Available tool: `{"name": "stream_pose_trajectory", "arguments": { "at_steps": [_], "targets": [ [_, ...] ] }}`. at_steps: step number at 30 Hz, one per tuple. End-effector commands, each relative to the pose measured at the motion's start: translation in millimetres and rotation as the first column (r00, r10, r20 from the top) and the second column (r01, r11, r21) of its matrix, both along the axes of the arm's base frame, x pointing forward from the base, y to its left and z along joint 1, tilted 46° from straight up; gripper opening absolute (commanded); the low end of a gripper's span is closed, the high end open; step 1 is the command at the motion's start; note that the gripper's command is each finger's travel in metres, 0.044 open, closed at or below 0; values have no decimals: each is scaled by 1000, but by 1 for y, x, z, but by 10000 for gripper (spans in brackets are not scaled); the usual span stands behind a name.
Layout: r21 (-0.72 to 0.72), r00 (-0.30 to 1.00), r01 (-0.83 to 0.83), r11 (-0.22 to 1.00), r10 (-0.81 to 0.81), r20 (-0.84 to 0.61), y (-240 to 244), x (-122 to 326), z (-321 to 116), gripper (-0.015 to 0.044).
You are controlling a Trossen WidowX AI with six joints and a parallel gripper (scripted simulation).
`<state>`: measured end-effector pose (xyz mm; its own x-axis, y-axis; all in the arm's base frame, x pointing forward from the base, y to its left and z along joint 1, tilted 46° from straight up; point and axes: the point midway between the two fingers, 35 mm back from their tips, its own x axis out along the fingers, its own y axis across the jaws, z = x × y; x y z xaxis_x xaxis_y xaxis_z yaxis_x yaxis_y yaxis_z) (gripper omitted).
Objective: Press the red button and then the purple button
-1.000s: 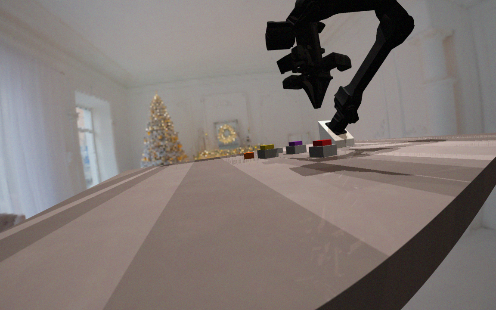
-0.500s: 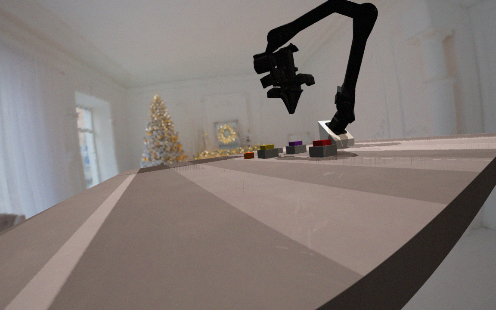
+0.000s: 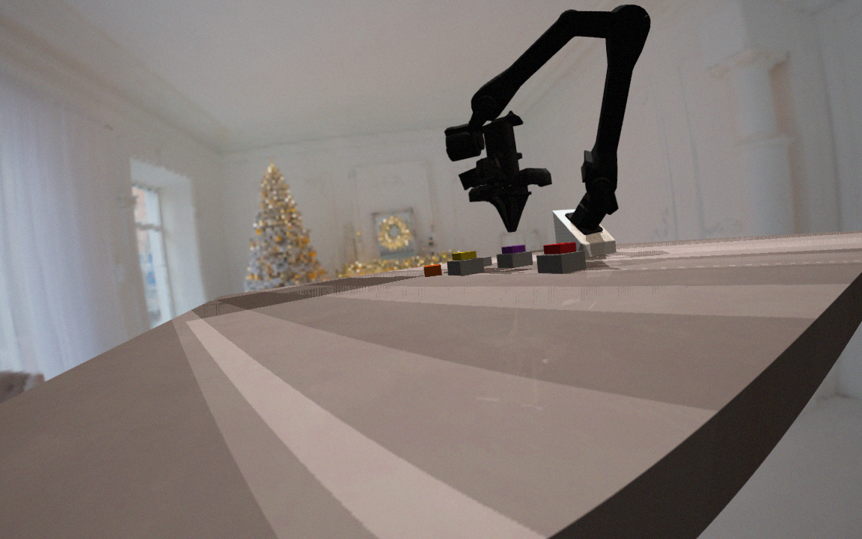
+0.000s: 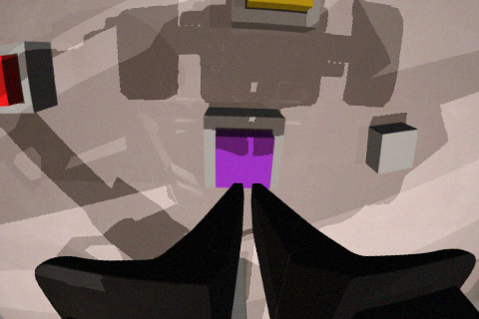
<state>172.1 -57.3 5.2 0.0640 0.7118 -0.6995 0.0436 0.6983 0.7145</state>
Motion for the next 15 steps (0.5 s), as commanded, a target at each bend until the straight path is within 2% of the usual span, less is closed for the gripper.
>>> {"name": "stream_pose_trajectory", "arguments": {
  "at_steps": [1, 15],
  "targets": [
    [2, 1000, 9, 1000, -9, 2, 4, 1, -4, 20],
    [3, 1000, 9, 1000, -9, 3, 20, 3, -19, 20]
  ]
}}
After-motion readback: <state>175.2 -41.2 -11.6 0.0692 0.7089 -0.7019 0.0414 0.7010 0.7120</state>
